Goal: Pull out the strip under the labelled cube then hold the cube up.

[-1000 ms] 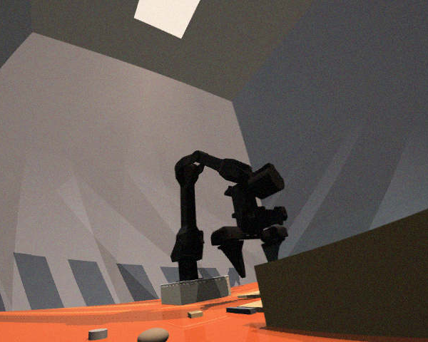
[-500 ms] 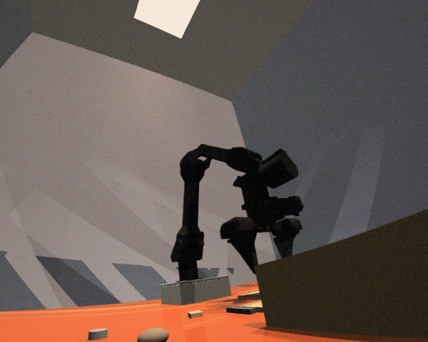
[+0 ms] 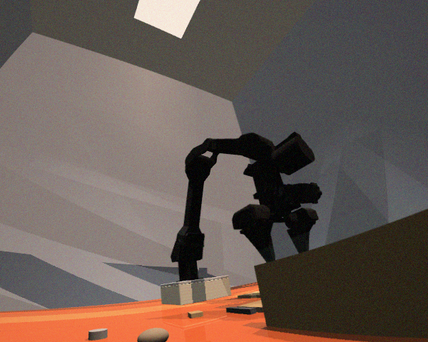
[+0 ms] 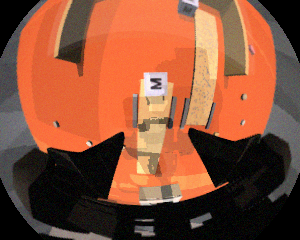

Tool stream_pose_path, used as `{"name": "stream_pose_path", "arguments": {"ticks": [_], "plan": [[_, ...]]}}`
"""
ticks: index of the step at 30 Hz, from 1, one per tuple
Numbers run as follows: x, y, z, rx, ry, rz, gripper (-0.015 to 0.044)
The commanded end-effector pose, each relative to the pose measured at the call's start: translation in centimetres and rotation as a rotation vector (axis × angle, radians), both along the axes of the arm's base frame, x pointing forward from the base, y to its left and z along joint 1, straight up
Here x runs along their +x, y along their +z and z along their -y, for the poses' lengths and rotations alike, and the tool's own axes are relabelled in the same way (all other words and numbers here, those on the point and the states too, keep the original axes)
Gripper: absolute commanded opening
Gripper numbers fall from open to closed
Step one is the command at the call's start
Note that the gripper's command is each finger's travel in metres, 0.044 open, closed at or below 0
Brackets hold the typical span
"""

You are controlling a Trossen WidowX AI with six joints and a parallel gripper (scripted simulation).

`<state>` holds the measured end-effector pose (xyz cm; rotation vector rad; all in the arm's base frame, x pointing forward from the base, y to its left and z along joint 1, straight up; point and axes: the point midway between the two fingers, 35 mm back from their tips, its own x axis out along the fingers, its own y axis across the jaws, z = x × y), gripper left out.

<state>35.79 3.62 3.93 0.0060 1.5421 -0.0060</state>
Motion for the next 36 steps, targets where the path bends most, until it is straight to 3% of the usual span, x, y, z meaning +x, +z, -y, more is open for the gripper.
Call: {"name": "stream_pose_path", "arguments": {"ticks": [1, 17, 24, 36], "plan": [[1.5, 0.5, 0.0, 0.004, 0.002, 0.011, 0.044], [6.1, 2.0, 0.1, 0.004, 0.002, 0.015, 0.044], [6.2, 1.1, 0.1, 0.004, 0.002, 0.015, 0.0256], [6.3, -0.9, 0.1, 0.004, 0.002, 0.015, 0.025]]}}
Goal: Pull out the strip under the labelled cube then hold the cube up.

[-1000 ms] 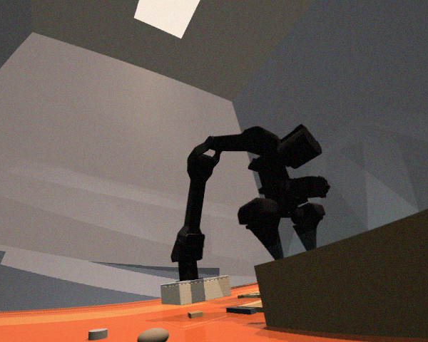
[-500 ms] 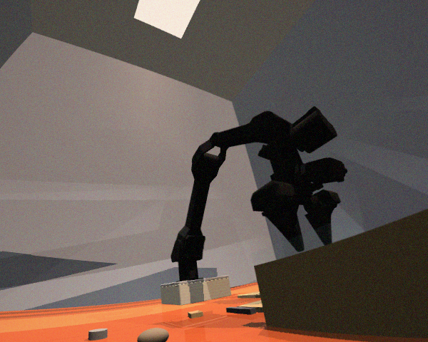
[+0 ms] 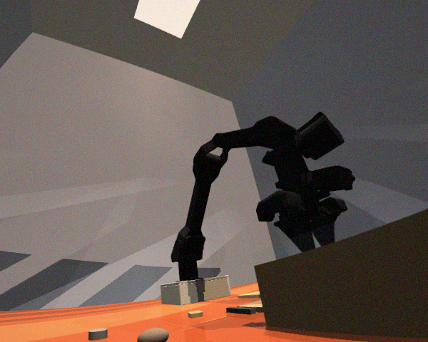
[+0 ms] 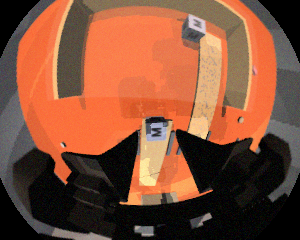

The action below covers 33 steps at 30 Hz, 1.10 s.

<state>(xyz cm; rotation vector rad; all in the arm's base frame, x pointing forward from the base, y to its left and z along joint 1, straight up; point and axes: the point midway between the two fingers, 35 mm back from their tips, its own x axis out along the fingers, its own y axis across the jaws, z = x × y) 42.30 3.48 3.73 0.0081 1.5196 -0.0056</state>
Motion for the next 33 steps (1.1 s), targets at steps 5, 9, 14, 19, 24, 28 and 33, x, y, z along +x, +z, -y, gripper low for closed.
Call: {"name": "stream_pose_path", "arguments": {"ticks": [5, 9, 14, 19, 24, 28, 33], "plan": [[-0.2, -1.5, 0.0, 0.003, 0.003, -0.007, 0.025], [-0.2, -2.1, 0.0, 0.002, 0.003, -0.007, 0.025], [-0.2, -2.9, 0.0, 0.002, 0.003, -0.007, 0.025], [-0.2, -3.3, 0.0, 0.002, 0.003, -0.008, 0.025], [-0.1, -3.1, 0.0, 0.0, 0.0, -0.004, 0.0171], [-0.1, -3.1, 0.0, 0.0, 0.0, -0.004, 0.0125], [-0.1, -3.1, 0.0, 0.0, 0.0, -0.004, 0.0072]]}}
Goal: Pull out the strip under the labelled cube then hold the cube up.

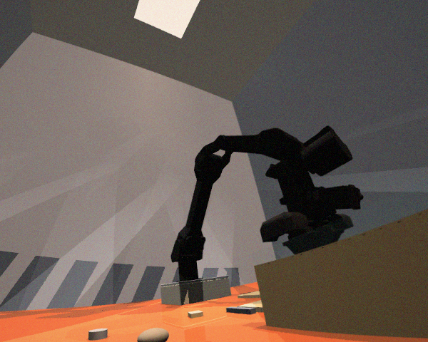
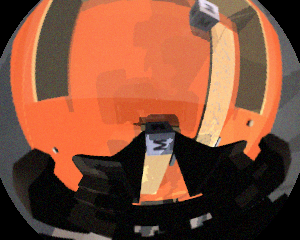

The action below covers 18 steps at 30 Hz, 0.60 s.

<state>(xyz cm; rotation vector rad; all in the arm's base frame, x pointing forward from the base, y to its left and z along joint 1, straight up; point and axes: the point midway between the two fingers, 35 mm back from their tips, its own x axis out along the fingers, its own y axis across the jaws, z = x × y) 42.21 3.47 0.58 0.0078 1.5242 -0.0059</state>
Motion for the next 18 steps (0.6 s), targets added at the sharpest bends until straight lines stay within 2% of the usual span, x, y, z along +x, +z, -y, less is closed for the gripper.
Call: {"name": "stream_pose_path", "arguments": {"ticks": [1, 3, 18], "plan": [[0.0, 0.0, 0.0, 0.0, 0.0, 0.0, 0.0046], [-0.2, 0.2, 0.0, 0.0, 0.0, 0.0, 0.0], [-5.9, 3.8, 0.5, 0.002, 0.003, -0.008, 0.0]]}}
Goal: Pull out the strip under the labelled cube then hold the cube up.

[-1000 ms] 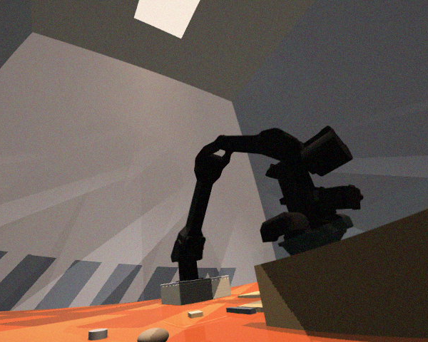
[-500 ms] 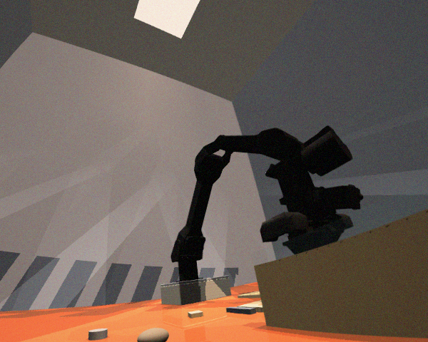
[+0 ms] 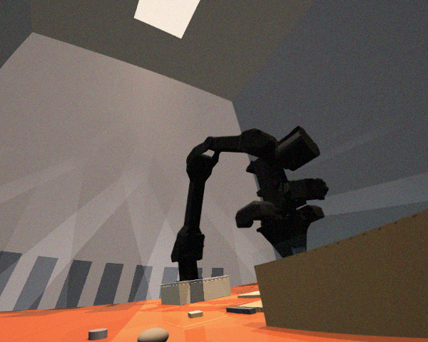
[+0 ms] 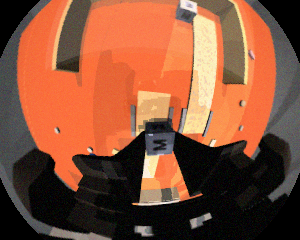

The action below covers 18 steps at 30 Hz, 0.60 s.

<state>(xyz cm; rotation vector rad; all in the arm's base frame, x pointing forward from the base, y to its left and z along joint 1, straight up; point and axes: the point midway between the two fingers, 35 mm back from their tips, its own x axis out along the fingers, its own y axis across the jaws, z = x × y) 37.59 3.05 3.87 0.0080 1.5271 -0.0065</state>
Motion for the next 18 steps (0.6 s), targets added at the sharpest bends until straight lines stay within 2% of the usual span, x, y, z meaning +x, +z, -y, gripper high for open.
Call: {"name": "stream_pose_path", "arguments": {"ticks": [1, 18], "plan": [[-1.5, 0.6, 0.1, 0.003, 0.004, -0.005, 0.0], [-6.3, 0.4, 0.5, 0.002, 0.003, -0.01, 0.0]]}}
